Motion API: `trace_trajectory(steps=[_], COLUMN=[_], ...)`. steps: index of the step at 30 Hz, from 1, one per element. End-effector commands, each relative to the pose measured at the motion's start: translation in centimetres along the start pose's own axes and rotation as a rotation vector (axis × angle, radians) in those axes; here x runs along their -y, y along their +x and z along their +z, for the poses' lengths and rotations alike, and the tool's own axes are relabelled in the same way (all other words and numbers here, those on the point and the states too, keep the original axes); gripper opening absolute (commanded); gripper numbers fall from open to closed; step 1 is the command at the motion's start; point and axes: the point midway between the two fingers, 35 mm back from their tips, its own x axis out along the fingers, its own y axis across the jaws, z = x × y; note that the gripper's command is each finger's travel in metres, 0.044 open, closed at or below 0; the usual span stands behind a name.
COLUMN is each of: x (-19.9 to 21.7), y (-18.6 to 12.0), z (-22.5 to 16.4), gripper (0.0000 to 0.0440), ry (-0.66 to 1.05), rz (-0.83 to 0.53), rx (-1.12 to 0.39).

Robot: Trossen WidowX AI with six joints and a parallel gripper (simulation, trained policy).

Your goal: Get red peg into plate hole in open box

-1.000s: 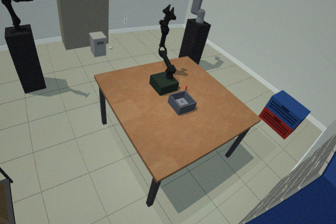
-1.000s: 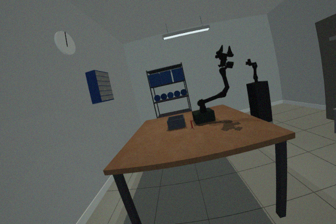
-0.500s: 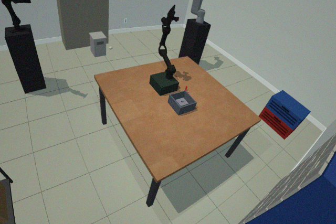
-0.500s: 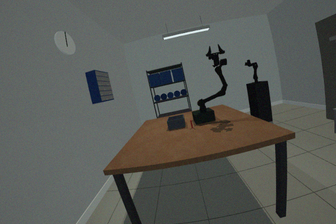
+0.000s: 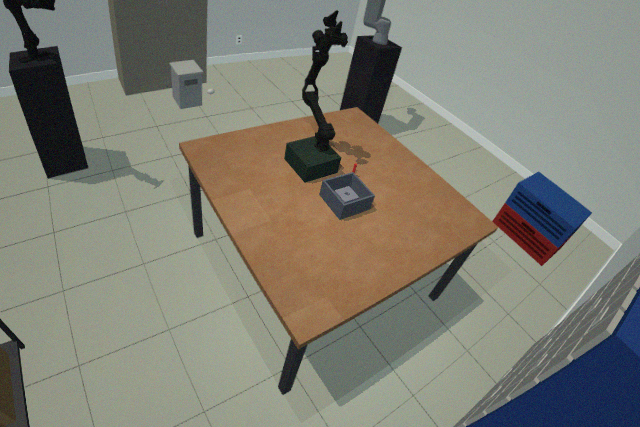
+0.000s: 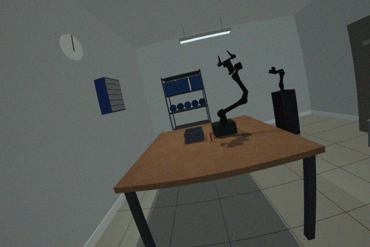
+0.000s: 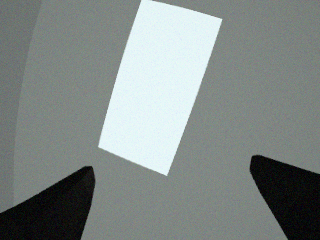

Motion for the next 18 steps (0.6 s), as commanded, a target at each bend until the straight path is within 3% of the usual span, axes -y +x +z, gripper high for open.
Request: trace_trajectory(steps=[1,18], x=[-2.7,-15.8], y=[0.6,0.7], z=[0.0,0.7], gripper=[0.0440,0.0440], ry=[0.079,0.490], rz=[0.077,0.465], rx=[-0.014,-0.165])
